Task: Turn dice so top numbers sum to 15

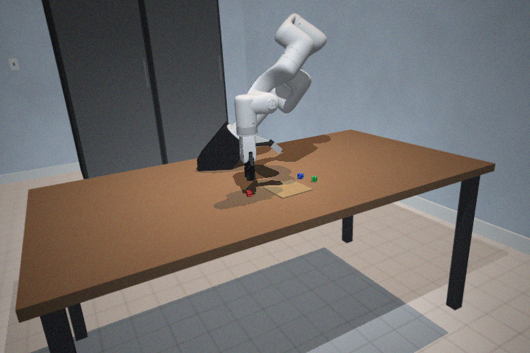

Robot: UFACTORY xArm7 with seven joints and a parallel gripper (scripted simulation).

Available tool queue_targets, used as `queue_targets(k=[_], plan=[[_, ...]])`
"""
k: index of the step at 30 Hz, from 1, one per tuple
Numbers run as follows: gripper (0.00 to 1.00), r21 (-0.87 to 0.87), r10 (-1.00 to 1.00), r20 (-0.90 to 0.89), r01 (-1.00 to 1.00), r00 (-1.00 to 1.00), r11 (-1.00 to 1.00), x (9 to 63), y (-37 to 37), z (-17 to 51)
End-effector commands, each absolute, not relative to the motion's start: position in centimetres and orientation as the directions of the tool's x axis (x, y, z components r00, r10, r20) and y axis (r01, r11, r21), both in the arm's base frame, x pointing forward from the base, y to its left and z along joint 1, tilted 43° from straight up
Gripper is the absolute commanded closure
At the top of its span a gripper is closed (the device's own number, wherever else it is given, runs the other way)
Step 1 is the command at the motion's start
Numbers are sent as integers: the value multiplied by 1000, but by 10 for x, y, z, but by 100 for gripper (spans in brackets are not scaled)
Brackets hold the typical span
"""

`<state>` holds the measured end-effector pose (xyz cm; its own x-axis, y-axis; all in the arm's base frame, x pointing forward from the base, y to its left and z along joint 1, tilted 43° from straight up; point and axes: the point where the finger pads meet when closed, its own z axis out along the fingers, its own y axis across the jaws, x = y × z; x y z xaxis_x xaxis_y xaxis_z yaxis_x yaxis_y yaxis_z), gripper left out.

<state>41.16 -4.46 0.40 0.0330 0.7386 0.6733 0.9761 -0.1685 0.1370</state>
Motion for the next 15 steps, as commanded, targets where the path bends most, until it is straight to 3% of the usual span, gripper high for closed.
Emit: queue_targets(k=[1, 15], plan=[[64, 139, 740, 672, 975, 34, -171, 413, -45, 3], [64, 139, 740, 672, 975, 34, -171, 417, -31, -13]])
